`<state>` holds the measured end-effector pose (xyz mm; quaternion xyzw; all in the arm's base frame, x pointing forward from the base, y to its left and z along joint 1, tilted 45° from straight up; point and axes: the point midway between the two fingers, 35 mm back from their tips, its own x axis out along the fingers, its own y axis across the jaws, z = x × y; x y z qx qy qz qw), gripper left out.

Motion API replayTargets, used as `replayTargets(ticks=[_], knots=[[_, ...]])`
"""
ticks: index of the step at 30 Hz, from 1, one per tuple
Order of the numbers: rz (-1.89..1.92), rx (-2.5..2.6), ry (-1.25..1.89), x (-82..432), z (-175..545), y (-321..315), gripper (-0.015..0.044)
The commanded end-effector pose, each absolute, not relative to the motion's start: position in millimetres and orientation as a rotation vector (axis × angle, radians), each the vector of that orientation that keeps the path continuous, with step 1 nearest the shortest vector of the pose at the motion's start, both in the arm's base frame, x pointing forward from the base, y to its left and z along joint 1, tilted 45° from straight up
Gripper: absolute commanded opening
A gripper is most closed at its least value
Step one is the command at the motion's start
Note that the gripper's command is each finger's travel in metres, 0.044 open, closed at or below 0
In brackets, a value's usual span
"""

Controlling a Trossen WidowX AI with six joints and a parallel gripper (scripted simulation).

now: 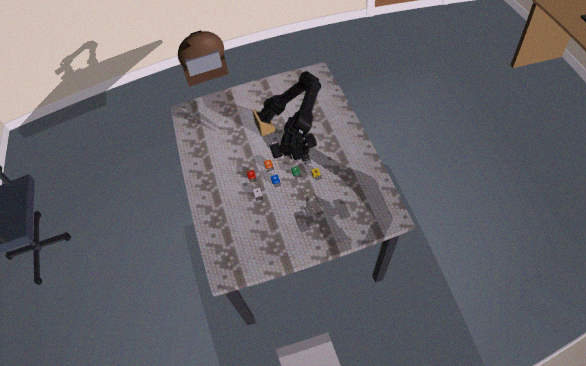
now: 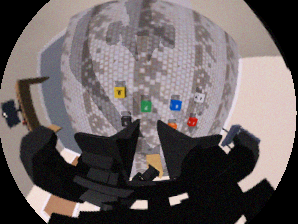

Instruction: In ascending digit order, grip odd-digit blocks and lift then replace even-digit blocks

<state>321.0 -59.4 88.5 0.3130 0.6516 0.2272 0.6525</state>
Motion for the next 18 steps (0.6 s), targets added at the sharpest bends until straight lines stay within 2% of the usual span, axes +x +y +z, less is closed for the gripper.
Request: replayTargets(ticks=[1,5,11,18], knots=[[0.521,0.703,1.484,321.0,89.3,-59.6,0.0120],[0.519,0.702,1.484,322.4,82.0,-67.8,0.0120],[0.516,0.698,1.484,320.7,19.5,-131.5,0.0120],[0.516,0.698,1.484,320.3,17.4,-133.4,0.0120]])
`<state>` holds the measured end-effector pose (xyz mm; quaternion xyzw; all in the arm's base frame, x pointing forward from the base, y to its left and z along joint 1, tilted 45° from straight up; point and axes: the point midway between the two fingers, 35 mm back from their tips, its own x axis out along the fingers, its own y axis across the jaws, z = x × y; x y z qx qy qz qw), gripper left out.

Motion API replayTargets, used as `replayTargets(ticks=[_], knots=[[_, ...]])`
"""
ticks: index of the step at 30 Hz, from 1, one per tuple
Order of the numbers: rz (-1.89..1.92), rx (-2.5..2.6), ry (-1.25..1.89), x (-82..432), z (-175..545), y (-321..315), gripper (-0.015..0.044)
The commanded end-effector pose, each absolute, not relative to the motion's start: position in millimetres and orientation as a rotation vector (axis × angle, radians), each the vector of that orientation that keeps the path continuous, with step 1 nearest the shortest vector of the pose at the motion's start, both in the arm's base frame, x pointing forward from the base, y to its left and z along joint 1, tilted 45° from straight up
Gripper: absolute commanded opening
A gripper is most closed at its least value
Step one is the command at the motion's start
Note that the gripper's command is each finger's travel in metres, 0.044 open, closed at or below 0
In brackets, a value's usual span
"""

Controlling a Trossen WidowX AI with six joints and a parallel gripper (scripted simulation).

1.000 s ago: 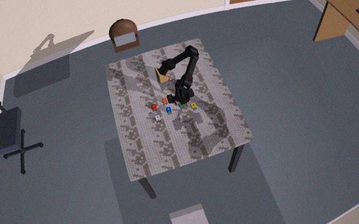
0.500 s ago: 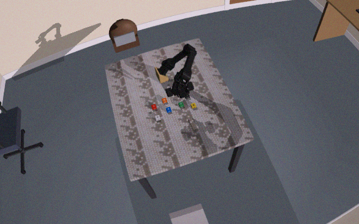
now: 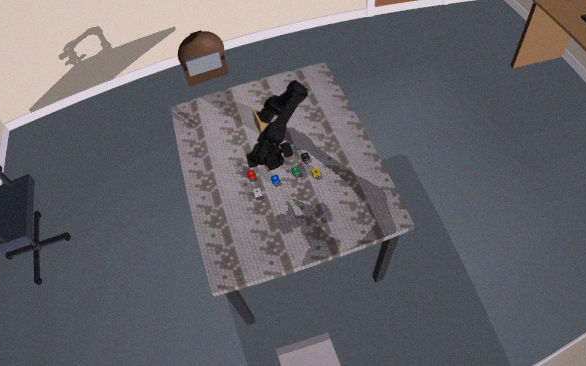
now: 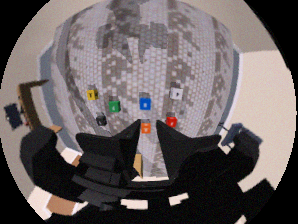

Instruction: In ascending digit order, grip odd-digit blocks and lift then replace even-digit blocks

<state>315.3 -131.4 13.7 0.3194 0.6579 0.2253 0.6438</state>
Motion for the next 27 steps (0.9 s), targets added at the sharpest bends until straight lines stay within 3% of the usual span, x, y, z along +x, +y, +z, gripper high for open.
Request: replayTargets(ticks=[1,12,27], knots=[[0.516,0.698,1.484,320.3,17.4,-133.4,0.0120],[0.519,0.700,1.481,323.9,-40.0,-75.9,0.0400],[0.520,0.700,1.481,325.3,-56.2,-59.9,0.0400]])
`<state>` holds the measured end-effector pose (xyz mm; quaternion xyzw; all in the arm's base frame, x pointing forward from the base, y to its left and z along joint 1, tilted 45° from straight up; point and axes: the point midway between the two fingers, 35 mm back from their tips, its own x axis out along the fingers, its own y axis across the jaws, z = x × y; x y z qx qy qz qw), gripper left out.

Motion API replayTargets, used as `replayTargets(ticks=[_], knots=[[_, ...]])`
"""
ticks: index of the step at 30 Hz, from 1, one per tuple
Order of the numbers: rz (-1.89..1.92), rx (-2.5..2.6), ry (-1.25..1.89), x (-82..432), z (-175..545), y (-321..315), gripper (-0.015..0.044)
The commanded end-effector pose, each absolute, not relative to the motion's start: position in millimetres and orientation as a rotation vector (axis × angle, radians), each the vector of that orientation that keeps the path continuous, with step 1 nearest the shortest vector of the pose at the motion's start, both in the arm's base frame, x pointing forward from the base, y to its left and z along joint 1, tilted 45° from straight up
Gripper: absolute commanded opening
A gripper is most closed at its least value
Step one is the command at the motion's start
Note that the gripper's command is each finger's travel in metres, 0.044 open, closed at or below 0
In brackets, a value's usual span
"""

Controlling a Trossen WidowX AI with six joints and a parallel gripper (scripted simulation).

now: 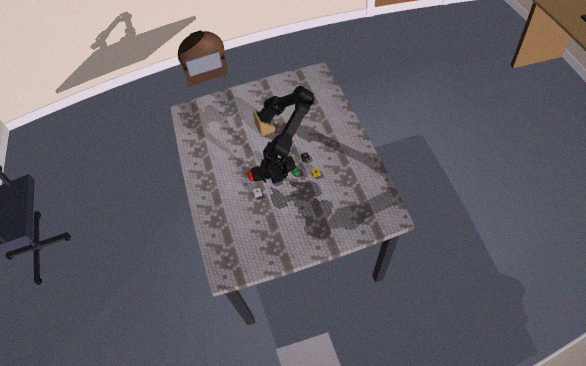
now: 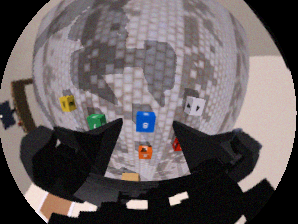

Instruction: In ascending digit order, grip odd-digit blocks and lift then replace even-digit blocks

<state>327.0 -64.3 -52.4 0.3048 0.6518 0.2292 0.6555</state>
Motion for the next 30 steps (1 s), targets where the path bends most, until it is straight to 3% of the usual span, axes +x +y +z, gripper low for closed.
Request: replayTargets(ticks=[1,10,21,30], knots=[[0.520,0.700,1.481,325.4,-57.3,-58.8,0.0400],[0.521,0.701,1.481,325.4,-65.4,-50.2,0.0400],[0.521,0.701,1.481,325.4,-65.4,-50.2,0.0120],[0.521,0.701,1.481,325.4,-65.4,-50.2,0.0120]])
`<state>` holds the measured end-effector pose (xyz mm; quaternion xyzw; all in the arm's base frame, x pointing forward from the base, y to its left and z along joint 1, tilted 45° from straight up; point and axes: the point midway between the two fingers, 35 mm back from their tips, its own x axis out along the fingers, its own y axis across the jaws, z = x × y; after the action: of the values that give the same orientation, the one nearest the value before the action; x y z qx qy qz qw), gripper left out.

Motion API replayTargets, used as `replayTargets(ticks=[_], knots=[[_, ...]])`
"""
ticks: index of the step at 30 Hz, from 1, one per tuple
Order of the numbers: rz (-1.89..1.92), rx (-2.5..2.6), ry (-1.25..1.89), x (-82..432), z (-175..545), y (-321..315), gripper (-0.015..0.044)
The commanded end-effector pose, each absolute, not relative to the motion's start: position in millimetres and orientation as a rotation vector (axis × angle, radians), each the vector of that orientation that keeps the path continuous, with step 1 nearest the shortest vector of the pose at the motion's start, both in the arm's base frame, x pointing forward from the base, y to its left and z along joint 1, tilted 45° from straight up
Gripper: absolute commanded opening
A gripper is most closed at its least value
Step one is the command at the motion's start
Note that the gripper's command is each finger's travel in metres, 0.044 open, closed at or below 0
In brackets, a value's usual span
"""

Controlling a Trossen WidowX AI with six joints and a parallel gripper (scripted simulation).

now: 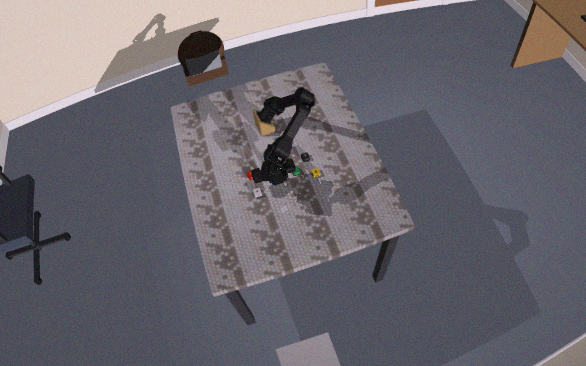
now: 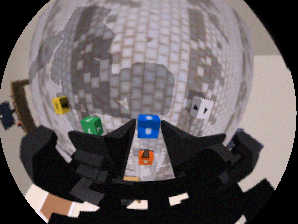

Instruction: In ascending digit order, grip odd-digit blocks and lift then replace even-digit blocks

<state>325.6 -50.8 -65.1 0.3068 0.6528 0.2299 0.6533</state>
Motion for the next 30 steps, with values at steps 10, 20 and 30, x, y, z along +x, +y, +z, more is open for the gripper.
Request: replayTargets(ticks=[10,20,30], knots=[[0.521,0.701,1.481,325.4,-65.4,-50.2,0.0120],[0.521,0.701,1.481,325.4,-65.4,-50.2,0.0120],[0.520,0.701,1.481,325.2,-60.2,-55.6,0.0120]])
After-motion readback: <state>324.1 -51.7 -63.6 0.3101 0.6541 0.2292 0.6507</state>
